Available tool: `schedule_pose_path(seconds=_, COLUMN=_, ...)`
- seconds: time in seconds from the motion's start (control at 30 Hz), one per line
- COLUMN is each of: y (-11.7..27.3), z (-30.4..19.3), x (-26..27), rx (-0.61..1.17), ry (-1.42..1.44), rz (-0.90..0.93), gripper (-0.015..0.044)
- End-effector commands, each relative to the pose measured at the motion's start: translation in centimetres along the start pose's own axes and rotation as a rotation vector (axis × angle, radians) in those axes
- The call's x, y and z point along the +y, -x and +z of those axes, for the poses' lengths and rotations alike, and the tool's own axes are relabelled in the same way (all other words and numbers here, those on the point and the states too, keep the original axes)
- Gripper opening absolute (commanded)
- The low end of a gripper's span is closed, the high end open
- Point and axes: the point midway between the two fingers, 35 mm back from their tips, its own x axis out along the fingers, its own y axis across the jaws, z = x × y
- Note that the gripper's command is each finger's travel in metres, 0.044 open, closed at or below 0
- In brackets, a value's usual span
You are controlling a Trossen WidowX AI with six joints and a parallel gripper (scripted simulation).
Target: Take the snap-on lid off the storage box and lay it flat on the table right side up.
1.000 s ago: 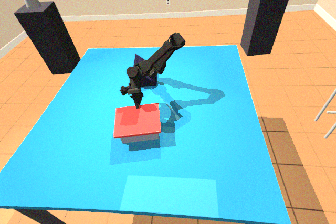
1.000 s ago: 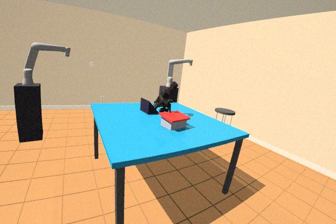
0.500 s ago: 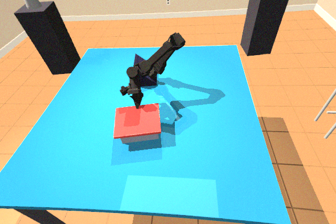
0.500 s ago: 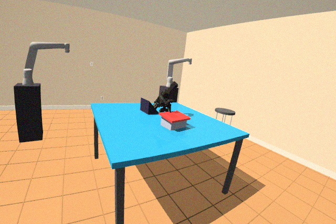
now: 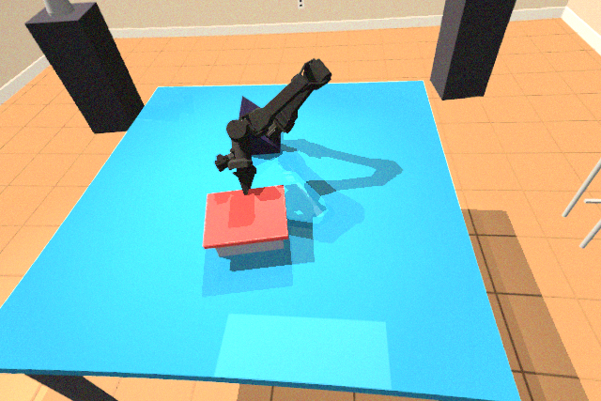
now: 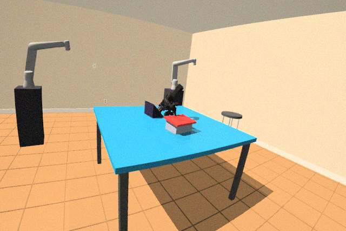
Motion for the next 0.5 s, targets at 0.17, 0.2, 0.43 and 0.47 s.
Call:
schedule_pose_path(seconds=0.17, y=-0.1, z=-0.01, x=0.08, rx=0.0, ry=-0.002, rz=0.0, gripper=0.0)
schedule_pose_path(seconds=0.2, y=-0.11, z=-0.01, x=0.09, rx=0.0, ry=-0.002, rz=0.0, gripper=0.0)
schedule_pose_path(seconds=0.43, y=0.23, z=-0.01, x=0.4, rx=-0.002, ry=0.0, rz=0.003, gripper=0.0)
schedule_pose_path(seconds=0.47, y=0.31, z=-0.01, x=0.5, rx=-0.002, ry=0.0, rz=0.003, gripper=0.0)
